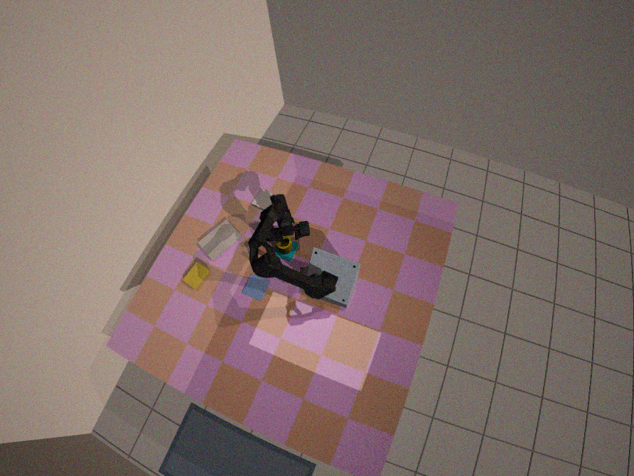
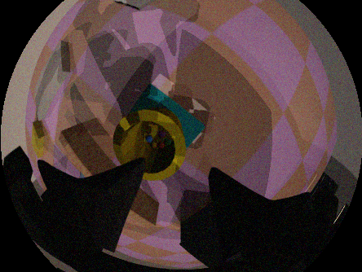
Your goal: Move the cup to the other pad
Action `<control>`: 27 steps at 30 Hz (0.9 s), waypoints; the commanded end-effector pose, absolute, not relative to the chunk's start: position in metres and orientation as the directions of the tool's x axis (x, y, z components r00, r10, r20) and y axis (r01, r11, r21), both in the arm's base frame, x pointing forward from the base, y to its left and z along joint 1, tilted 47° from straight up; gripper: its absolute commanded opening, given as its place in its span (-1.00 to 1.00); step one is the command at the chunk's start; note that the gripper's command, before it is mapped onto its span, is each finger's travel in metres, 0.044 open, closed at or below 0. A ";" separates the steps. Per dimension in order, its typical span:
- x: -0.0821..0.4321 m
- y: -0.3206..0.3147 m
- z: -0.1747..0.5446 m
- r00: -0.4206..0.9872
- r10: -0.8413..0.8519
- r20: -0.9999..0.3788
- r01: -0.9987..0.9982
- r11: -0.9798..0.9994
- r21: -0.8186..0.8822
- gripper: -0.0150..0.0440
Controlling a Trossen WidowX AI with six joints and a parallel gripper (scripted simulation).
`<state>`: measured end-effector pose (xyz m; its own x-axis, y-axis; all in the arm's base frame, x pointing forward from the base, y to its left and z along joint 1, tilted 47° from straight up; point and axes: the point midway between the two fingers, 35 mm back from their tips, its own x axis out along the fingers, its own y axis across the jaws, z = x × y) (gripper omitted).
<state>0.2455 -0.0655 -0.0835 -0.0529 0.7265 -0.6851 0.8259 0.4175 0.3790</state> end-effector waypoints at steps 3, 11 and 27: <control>0.246 -0.067 -0.083 -0.054 0.727 -0.685 0.827 0.417 0.378 0.89; 0.248 -0.090 -0.062 -0.053 0.722 -0.690 0.824 0.422 0.379 1.00; 0.247 -0.110 -0.043 -0.049 0.724 -0.688 0.828 0.415 0.378 1.00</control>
<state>0.2468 -0.1109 -0.0426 -0.0489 0.7232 -0.6889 0.8265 0.4166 0.3787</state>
